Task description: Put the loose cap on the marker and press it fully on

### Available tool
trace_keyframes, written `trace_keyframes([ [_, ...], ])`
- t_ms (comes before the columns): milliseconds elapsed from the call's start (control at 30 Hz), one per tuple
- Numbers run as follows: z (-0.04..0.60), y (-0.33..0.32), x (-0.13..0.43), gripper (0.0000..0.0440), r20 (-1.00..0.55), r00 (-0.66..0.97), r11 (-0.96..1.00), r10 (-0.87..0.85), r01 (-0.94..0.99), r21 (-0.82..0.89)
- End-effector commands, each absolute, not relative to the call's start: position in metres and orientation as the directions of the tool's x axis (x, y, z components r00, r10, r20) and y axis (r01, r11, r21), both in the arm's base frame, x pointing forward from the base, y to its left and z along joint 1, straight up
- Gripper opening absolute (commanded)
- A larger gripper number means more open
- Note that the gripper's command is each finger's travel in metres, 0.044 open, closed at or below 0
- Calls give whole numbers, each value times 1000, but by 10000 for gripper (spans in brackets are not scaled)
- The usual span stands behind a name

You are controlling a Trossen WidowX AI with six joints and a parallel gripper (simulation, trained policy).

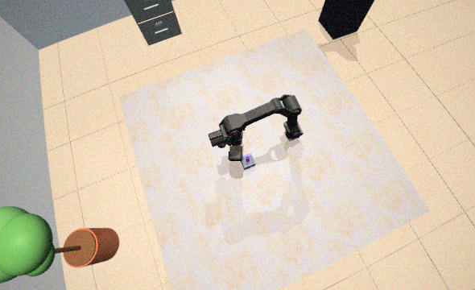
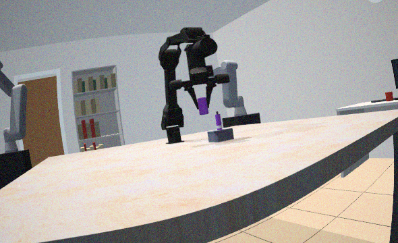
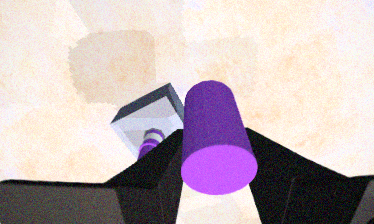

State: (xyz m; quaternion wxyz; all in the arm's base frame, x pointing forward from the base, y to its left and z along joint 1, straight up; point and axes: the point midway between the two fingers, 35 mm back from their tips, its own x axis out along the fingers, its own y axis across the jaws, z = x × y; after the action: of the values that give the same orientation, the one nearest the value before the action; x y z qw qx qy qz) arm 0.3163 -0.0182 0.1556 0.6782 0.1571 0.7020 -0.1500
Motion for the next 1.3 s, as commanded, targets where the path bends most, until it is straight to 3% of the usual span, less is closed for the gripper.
trace_keyframes([
  [0, 163, -1, 311, 0, -999, -40, 911, 27, 412, 8],
  [500, 177, 46, 287, 0, -997, -78, 933, 25, 361, -5],
  [1267, 147, 51, 282, 0, -991, -130, 930, 14, 367, -35],
])
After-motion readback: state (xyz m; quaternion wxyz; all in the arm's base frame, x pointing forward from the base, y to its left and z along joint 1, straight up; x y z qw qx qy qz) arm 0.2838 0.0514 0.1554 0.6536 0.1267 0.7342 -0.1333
